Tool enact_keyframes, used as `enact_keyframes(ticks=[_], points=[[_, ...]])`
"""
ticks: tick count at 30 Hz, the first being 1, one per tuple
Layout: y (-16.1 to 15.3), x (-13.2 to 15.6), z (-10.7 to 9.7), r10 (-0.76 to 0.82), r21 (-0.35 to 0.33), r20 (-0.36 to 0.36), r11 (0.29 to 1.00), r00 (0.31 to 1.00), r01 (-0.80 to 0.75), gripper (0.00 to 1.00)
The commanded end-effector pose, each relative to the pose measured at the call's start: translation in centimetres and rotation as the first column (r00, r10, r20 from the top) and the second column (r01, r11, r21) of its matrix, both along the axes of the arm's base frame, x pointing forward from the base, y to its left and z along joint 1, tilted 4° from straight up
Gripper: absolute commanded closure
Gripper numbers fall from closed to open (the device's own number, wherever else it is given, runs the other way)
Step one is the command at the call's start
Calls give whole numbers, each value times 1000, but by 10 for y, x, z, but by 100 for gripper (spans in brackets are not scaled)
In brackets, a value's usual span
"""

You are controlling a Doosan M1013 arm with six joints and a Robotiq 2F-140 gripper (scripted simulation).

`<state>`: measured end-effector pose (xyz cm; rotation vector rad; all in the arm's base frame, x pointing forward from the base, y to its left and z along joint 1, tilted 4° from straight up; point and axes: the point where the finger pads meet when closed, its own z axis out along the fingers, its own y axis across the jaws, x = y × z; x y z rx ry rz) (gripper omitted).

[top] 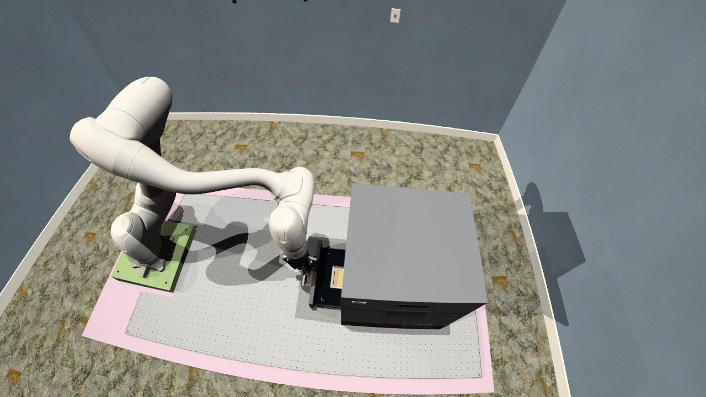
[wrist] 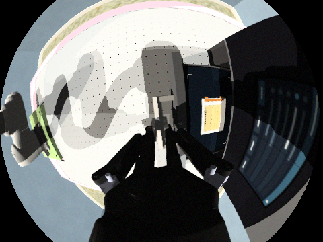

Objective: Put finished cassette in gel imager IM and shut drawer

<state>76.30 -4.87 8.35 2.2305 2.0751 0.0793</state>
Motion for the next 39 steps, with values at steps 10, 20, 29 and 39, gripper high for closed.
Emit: enact_keyframes(ticks=[10, 20, 29, 39], points=[[-1, 13, 1, 0, 0, 0, 1000, 1000, 0, 90], [-2, 24, 2, 1, -1, 22, 1000, 1000, -1, 90], [-2, 33, 2, 1, -1, 22, 1000, 1000, -1, 90], [-3, 44, 3, 1, -1, 22, 1000, 1000, -1, 90]])
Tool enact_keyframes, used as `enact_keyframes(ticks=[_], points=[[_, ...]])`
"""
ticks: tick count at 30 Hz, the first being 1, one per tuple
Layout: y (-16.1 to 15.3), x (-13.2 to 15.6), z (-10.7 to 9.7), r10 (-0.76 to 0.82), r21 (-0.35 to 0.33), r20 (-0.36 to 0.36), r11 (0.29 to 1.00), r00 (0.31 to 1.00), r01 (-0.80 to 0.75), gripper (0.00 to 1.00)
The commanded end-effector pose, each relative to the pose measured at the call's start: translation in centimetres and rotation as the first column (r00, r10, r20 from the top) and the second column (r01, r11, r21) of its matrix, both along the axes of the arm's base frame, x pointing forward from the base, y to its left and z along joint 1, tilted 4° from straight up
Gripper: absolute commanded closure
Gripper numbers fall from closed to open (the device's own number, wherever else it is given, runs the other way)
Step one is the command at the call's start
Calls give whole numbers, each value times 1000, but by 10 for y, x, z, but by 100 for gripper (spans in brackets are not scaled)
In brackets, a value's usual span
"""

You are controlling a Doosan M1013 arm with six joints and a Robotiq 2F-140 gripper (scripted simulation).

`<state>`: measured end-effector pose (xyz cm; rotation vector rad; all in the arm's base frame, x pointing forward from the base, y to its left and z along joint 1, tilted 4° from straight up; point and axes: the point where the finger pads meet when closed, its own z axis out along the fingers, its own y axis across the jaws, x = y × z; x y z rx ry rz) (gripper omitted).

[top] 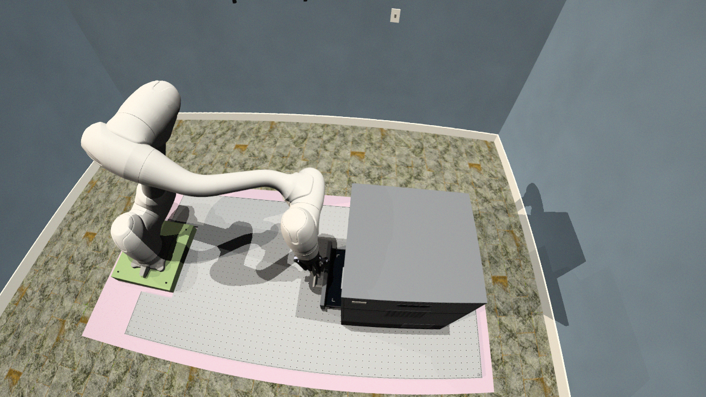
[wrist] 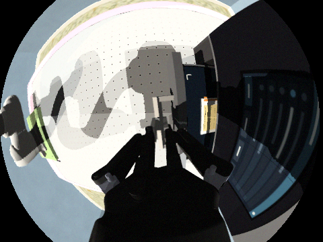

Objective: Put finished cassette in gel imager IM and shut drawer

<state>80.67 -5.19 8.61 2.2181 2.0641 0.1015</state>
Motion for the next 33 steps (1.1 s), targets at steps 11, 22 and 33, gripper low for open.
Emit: enact_keyframes(ticks=[11, 22, 33], points=[[-1, 15, 1, 0, 0, 0, 1000, 1000, 0, 90], [-2, 25, 2, 1, -1, 22, 1000, 1000, -1, 90], [-3, 38, 2, 1, -1, 22, 1000, 1000, -1, 90]])
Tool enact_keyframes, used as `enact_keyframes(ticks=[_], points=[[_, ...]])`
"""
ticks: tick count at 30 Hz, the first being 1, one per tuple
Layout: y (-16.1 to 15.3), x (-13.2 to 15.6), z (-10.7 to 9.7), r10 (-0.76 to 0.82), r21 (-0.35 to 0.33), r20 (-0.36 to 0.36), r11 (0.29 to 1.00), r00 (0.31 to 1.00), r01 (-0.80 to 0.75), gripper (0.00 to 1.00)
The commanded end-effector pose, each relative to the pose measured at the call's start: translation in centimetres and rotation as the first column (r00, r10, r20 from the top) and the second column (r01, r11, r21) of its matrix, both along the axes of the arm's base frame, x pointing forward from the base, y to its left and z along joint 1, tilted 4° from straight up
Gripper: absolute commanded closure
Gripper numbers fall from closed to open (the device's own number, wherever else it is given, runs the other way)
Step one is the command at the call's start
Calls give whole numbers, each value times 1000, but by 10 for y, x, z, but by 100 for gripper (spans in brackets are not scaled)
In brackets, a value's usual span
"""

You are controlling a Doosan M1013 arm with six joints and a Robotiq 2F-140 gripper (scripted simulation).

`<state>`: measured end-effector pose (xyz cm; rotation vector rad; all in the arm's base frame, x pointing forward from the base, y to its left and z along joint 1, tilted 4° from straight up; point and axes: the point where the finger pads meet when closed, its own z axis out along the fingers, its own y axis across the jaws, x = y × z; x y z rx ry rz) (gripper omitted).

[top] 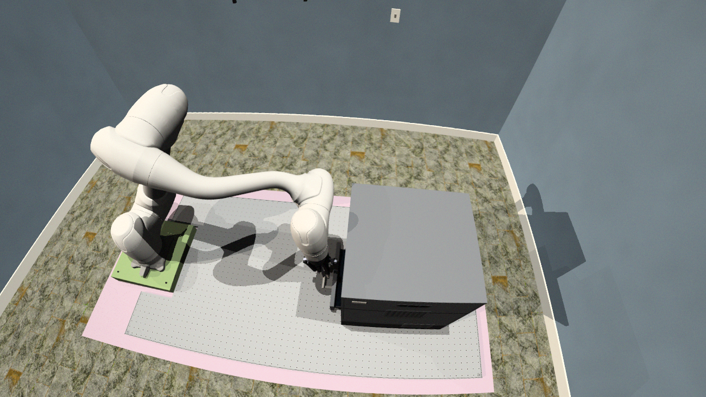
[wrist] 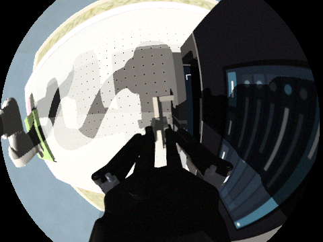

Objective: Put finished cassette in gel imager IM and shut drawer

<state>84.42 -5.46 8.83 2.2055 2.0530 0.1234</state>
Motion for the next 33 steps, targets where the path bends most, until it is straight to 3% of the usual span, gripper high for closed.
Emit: enact_keyframes(ticks=[1, 33], points=[[0, 1, 0, 0, 0, 0, 1000, 1000, 0, 90], [-2, 31, 2, 0, 0, 0, 1000, 1000, 0, 90]])
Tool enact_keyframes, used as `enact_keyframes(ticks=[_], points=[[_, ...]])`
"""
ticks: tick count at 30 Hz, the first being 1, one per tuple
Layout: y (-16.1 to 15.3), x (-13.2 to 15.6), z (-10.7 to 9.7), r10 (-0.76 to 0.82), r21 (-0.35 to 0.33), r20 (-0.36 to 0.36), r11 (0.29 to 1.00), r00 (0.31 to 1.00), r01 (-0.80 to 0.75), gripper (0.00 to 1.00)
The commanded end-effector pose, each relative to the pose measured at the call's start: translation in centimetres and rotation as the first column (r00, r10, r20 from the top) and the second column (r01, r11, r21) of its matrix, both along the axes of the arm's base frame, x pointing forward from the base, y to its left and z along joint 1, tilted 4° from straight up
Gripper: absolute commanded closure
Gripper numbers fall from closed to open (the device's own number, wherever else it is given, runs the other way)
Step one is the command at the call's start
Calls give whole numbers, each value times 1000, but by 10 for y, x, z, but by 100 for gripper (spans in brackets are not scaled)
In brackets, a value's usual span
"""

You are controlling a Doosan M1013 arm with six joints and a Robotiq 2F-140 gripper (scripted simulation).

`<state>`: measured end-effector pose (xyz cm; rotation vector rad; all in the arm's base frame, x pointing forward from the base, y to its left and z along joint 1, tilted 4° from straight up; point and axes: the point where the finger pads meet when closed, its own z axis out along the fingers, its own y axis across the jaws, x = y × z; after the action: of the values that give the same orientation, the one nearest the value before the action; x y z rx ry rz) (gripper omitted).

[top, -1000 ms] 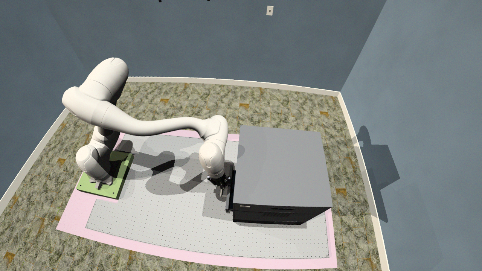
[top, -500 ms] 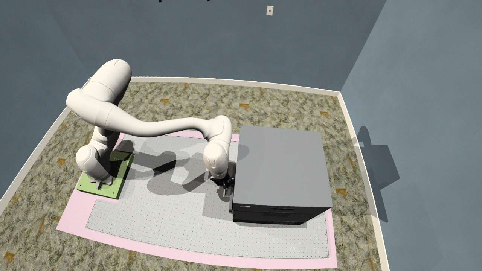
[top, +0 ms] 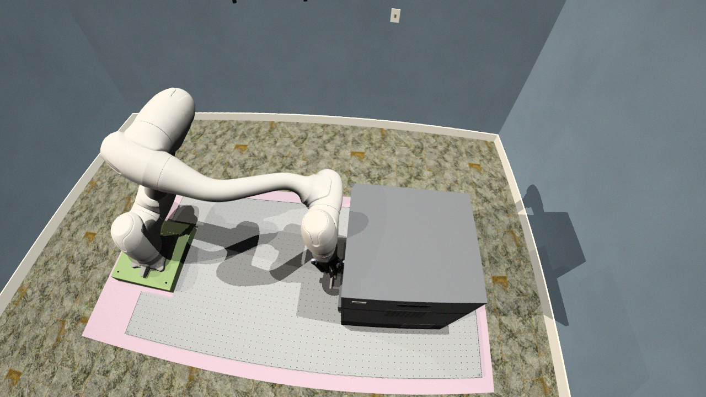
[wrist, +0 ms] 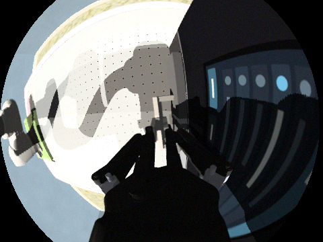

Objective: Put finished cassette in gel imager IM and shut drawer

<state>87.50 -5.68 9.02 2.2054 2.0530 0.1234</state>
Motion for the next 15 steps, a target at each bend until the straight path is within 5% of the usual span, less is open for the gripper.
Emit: enact_keyframes(ticks=[1, 11, 12, 15], points=[[0, 0, 0, 0, 0, 0, 1000, 1000, 0, 90], [0, 0, 0, 0, 0, 0, 1000, 1000, 0, 90], [0, 0, 0, 0, 0, 0, 1000, 1000, 0, 73], [0, 0, 0, 0, 0, 0, 1000, 1000, 0, 73]])
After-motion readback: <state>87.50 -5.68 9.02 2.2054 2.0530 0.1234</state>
